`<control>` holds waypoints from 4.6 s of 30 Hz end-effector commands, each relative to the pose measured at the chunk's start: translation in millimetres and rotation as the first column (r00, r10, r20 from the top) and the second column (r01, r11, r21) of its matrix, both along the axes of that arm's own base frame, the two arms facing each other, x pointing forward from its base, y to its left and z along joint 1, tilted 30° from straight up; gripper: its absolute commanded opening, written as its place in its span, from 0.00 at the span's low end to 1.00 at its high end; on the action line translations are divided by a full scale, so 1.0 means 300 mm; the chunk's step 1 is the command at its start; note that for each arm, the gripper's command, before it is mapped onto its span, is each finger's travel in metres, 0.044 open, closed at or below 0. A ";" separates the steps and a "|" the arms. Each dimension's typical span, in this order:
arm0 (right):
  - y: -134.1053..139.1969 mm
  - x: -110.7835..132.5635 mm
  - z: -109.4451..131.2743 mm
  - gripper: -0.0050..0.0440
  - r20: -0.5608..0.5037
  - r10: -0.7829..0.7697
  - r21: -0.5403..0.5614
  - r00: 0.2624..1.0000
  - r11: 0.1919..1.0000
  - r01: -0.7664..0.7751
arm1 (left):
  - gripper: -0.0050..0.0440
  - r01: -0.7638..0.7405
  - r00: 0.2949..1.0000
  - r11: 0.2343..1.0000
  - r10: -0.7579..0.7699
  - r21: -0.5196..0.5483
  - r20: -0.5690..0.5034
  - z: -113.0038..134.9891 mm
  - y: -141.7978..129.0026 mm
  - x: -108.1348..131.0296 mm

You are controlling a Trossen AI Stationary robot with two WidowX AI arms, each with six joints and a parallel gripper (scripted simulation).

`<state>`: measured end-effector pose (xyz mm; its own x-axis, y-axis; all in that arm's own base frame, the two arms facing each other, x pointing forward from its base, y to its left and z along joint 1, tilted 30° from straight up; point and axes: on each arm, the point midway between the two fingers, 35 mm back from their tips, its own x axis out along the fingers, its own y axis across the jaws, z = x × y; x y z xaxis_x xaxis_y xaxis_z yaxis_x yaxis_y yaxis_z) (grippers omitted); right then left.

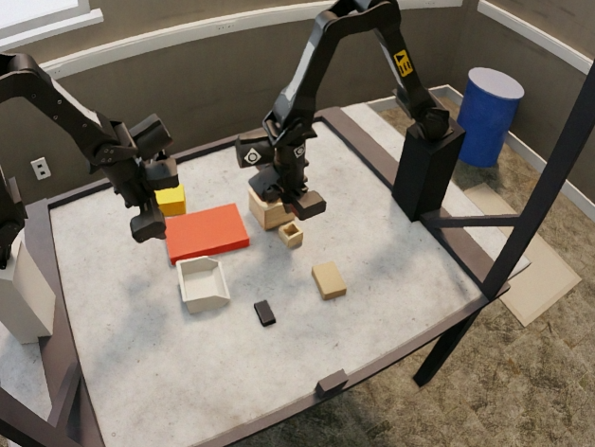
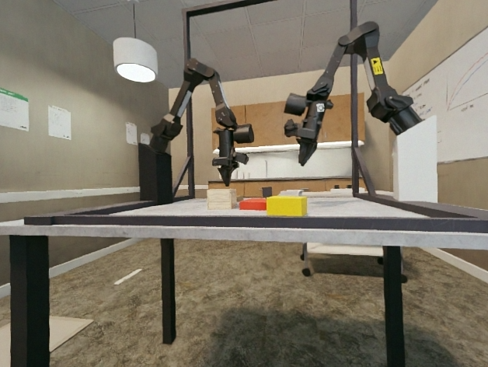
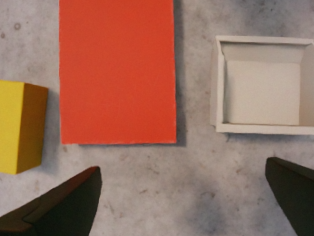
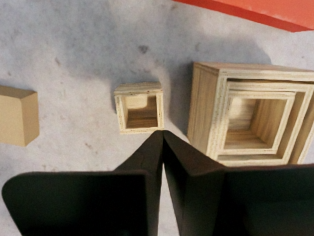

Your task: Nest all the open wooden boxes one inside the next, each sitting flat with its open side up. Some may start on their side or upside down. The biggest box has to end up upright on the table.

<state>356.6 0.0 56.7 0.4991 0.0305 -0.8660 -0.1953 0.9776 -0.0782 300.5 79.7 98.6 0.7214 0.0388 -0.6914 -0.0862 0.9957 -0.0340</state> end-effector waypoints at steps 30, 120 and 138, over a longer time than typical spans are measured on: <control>0.053 0.077 -0.129 0.00 0.023 0.043 -0.026 0.999 0.999 -0.043 | 0.92 0.099 0.960 0.995 -0.097 -0.006 -0.261 -0.006 -0.078 -0.121; -0.249 -0.030 0.190 0.40 0.037 0.045 -0.034 0.998 0.998 -0.043 | 0.92 0.099 0.960 0.995 -0.097 -0.006 -0.261 -0.006 -0.078 -0.121; -0.245 -0.036 0.175 0.40 0.025 0.042 -0.032 0.999 0.999 -0.041 | 0.92 -0.050 0.999 0.997 0.051 -0.055 0.007 -0.013 0.008 -0.009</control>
<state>343.8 -72.0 100.3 0.4986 0.0290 -0.8664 -0.2358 0.9663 -0.1033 288.6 74.7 92.5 0.6672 0.0184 -0.7446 -0.1032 0.9923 -0.0679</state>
